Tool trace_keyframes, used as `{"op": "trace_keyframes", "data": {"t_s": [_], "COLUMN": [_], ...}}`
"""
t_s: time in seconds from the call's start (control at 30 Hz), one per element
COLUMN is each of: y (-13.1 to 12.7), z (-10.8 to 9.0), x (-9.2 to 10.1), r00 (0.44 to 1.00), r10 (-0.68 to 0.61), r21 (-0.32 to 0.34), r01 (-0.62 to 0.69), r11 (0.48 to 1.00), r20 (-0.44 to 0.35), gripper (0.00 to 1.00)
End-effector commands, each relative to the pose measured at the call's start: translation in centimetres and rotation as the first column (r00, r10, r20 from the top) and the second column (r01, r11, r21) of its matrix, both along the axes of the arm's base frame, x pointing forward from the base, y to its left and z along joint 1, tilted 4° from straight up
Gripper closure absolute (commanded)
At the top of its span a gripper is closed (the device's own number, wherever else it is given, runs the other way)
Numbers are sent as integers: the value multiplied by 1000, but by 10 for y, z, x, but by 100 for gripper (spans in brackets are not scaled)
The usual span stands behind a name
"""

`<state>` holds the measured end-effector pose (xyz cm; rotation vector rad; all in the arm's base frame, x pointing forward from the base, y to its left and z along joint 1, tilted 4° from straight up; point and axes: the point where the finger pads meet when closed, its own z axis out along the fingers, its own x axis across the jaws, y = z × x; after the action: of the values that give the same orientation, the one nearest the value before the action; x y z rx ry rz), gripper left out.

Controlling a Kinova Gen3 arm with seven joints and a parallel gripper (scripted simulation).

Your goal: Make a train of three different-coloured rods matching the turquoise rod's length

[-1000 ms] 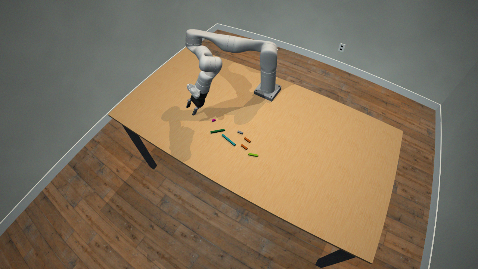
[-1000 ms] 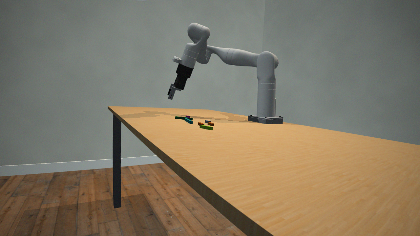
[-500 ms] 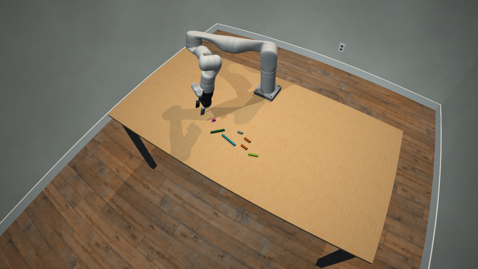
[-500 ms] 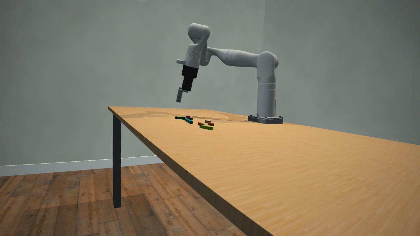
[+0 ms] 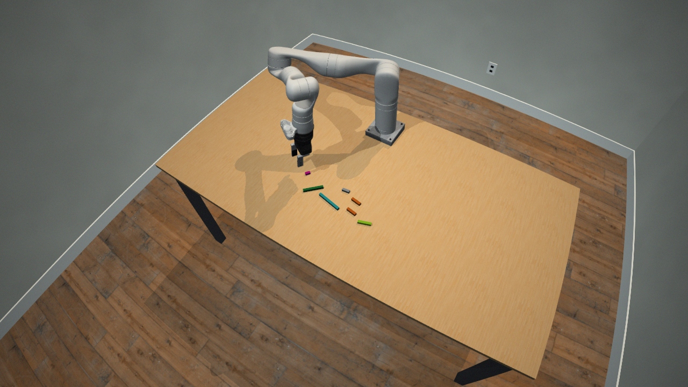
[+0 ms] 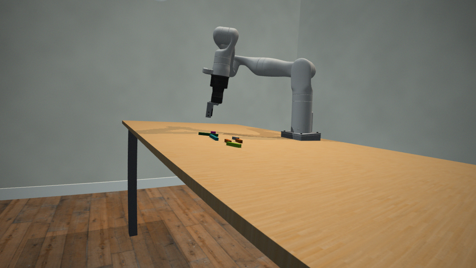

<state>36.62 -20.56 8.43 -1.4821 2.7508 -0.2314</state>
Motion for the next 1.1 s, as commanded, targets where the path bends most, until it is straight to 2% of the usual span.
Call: {"op": "trace_keyframes", "data": {"t_s": [0.0,0.5,1.07], "y": [5,25,33], "z": [-1,-3,-3], "x": [-2,-8,-10], "r00": [1000,997,995], "r10": [-10,-71,-94], "r21": [18,93,122], "r01": [10,72,96], "r11": [1000,993,988], "r20": [2,-9,-15], "gripper": [0,0,0]}}
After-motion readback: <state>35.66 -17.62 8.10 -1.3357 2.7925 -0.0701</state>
